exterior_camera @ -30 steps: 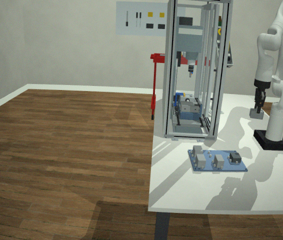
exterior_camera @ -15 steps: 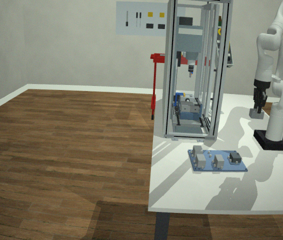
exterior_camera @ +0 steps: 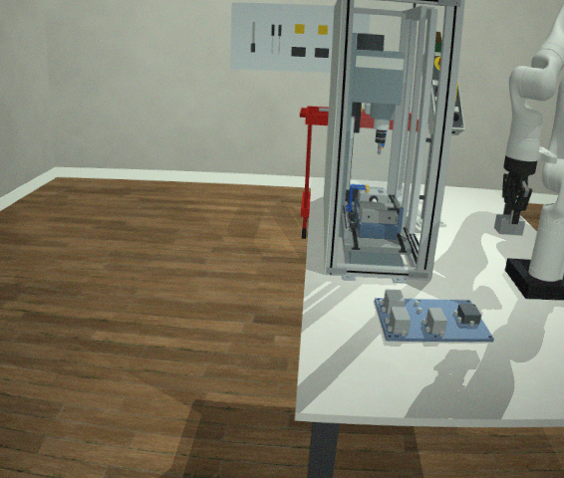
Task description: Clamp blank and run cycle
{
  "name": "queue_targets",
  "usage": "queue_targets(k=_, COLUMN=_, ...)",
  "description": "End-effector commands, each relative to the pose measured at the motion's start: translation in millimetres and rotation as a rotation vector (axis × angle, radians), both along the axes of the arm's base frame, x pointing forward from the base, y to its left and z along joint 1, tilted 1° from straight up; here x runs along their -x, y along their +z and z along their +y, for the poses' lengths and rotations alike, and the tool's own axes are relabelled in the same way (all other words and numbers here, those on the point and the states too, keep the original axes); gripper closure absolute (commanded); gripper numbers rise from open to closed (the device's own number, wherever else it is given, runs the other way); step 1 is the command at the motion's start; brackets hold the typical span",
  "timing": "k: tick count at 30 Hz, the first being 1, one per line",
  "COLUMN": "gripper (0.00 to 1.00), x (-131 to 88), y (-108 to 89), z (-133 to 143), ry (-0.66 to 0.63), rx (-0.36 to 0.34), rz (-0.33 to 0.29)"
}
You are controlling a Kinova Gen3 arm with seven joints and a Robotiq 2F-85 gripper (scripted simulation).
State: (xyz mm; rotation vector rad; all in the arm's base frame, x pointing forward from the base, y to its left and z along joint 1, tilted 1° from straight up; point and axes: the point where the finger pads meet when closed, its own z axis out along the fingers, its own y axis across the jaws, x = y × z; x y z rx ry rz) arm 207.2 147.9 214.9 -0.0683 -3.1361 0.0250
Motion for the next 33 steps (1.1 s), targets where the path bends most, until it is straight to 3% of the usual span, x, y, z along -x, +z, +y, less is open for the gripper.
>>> queue_targets(k=1, gripper=0.9, x=1, y=1.1, z=-36, ry=0.001, rx=-0.003, rz=-0.001)
queue_targets(k=13, gripper=0.9, x=1, y=1.1, z=-36, ry=0.001, rx=-0.003, rz=-0.001)
queue_targets(k=18, gripper=0.9, x=3, y=1.8, z=-86, ry=0.001, rx=-0.002, rz=-0.001)
queue_targets(k=30, gripper=0.9, x=3, y=1.8, z=-86, ry=0.001, rx=-0.002, rz=-0.001)
queue_targets(k=33, gripper=0.9, x=4, y=2.2, z=-116, ry=0.001, rx=-0.002, rz=-0.001)
